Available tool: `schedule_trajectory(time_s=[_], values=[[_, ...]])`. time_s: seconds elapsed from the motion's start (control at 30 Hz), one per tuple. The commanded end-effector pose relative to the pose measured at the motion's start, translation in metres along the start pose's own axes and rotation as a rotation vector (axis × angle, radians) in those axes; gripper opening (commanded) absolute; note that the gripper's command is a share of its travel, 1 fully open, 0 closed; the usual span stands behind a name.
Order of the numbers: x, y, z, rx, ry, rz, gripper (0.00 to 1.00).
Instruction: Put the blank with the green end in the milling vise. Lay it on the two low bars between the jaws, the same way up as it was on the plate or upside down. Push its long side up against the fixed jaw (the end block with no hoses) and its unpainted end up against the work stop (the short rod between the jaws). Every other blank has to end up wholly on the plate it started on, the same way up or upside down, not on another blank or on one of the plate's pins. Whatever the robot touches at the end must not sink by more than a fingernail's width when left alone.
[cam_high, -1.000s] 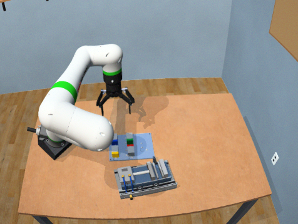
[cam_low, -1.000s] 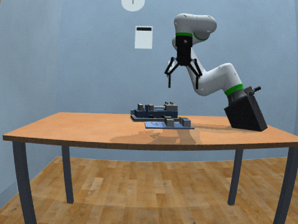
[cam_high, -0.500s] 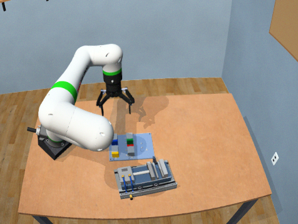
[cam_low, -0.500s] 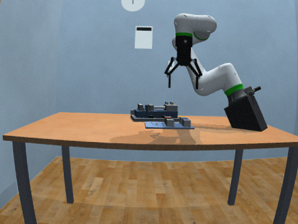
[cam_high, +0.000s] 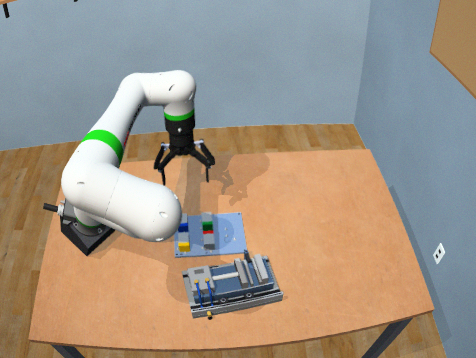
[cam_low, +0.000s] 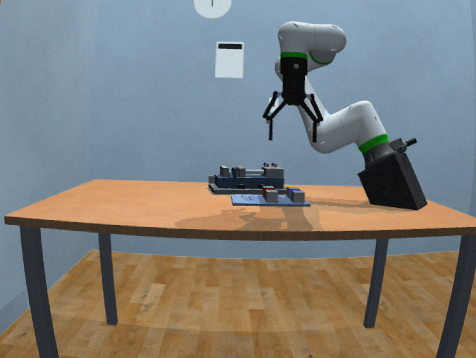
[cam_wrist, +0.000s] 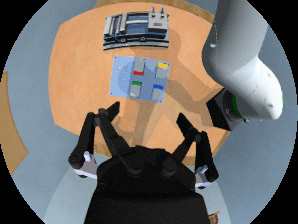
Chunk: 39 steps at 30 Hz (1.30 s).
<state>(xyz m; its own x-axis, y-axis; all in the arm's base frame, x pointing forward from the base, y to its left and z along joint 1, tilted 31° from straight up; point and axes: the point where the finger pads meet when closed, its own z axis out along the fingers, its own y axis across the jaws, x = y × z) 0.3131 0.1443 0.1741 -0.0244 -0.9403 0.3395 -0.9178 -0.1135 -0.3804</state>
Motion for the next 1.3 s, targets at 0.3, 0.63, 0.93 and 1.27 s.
schedule_trajectory(time_s=[0.3,0.63,0.93,1.27], values=[[0.000,0.000,0.000,0.001,-0.001,0.000,1.00],[0.000,0.000,0.000,0.001,-0.001,0.000,1.00],[0.000,0.000,0.003,0.001,-0.001,0.000,1.00],[0.002,-0.001,0.043,0.001,-0.001,0.000,1.00]])
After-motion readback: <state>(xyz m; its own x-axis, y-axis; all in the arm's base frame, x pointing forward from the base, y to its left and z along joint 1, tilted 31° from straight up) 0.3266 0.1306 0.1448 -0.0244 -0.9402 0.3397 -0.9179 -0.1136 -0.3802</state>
